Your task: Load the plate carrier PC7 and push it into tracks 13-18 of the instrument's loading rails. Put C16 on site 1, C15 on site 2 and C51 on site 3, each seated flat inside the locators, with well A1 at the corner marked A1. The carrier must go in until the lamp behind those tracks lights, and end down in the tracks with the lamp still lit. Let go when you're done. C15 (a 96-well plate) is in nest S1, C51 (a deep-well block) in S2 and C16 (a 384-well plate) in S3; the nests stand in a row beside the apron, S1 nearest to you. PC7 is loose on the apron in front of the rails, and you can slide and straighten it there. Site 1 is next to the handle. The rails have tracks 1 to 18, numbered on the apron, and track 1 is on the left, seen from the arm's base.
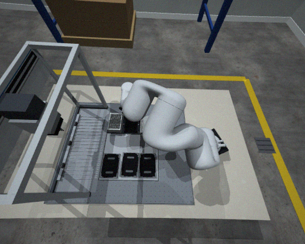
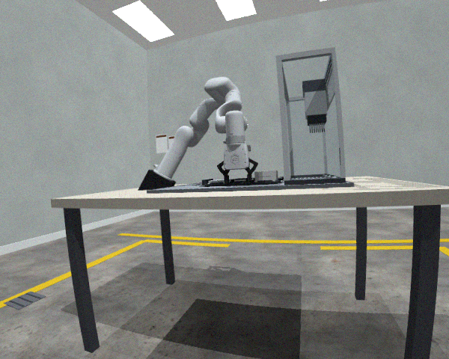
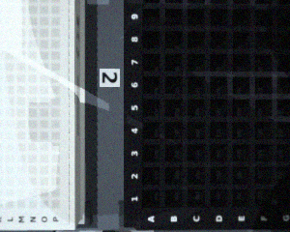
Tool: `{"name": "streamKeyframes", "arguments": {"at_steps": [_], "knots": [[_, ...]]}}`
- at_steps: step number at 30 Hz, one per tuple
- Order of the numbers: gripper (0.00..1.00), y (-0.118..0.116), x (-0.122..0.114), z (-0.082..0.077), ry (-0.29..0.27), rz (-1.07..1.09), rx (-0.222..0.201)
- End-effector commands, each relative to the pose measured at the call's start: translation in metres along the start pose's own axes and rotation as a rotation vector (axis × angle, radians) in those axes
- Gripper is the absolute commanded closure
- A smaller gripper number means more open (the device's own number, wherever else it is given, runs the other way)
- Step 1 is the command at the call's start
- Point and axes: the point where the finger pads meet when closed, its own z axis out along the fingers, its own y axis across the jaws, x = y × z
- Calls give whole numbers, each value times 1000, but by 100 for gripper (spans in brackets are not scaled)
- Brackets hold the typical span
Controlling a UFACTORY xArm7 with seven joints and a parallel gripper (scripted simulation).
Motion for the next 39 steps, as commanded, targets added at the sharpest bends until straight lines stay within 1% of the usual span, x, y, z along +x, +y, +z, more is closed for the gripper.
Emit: {"name": "streamKeyframes", "arguments": {"at_steps": [1, 23, 39], "knots": [[0, 1, 1, -1, -2, 1, -3], [0, 1, 11, -1, -2, 1, -3], [0, 1, 11, -1, -2, 1, -3]]}}
